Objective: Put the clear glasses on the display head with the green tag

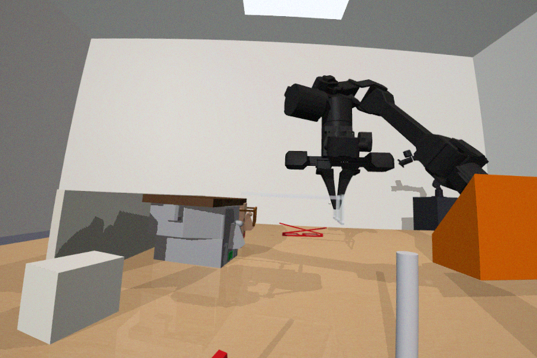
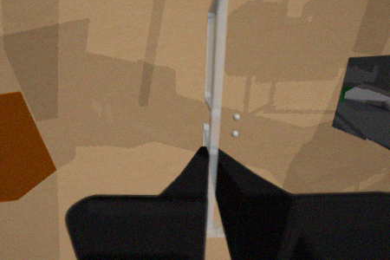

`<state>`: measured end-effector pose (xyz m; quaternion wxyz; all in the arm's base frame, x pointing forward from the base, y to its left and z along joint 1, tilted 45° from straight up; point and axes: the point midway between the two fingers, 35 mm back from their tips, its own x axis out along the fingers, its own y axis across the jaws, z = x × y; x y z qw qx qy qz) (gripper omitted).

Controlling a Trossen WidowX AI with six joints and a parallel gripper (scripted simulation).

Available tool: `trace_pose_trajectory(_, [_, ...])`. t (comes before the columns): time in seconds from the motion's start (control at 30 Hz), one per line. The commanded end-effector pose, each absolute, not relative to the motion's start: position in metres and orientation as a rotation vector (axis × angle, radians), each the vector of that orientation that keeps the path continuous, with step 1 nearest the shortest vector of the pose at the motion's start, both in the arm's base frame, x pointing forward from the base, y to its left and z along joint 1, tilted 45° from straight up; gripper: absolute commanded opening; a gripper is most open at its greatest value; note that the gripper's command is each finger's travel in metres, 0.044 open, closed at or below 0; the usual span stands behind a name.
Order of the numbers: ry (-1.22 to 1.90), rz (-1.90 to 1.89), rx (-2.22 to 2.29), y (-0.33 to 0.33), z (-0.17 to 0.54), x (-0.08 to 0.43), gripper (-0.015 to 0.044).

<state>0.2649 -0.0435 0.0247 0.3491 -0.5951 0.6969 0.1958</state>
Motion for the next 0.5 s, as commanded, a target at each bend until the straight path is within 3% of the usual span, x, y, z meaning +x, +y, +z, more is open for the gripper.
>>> trace_pose_trajectory(0.0, [1.820, 0.514, -1.549, -0.0466, 0.0201, 0.2625, 0.0000])
trace_pose_trajectory(0.47, [1.820, 0.513, -1.550, -0.0521, 0.0126, 0.2624, 0.0000])
